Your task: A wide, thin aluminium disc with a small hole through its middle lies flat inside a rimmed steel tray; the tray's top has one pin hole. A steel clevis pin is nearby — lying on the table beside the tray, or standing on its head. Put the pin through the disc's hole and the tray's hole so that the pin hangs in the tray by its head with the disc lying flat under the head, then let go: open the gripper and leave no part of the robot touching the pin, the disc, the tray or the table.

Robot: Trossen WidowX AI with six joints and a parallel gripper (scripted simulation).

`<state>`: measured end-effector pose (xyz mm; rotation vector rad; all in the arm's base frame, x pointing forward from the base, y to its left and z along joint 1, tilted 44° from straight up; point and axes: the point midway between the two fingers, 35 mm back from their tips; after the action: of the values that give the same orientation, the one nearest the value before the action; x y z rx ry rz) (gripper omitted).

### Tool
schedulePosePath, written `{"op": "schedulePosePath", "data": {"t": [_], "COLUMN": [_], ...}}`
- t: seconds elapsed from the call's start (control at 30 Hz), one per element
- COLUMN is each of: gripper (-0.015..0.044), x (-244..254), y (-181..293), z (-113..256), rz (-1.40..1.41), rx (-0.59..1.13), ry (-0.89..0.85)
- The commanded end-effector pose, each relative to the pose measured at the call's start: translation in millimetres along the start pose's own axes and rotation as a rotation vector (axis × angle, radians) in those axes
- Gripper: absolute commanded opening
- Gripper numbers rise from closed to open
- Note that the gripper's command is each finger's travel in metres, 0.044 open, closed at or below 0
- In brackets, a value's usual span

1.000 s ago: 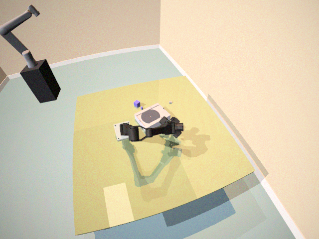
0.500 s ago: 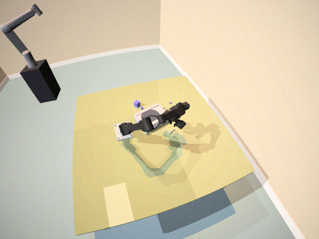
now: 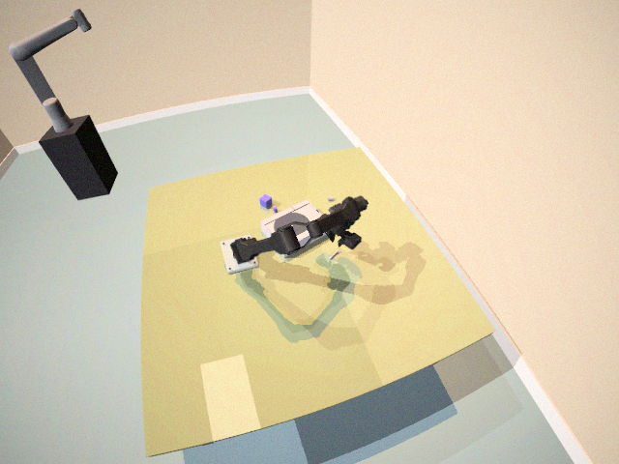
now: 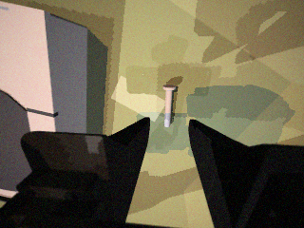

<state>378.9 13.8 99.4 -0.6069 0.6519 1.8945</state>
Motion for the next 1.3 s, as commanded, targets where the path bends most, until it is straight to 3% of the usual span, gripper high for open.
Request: {"op": "schedulePosePath", "data": {"t": [0.0, 1.27], "gripper": [0.016, 0.016], "x": [1, -2], "y": [1, 1], "z": [-7, -69], "rz": [0.007, 0.006], "rx": [0.006, 0.007], "ry": [0.006, 0.01]}}
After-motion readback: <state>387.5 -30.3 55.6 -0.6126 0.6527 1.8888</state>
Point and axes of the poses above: the point midway between the two fingers, 35 mm back from their tips, its own z axis back along the fingers, its own x axis across the jaws, y = z × x, and after that the axes turned 11 degrees about -z, right-handed
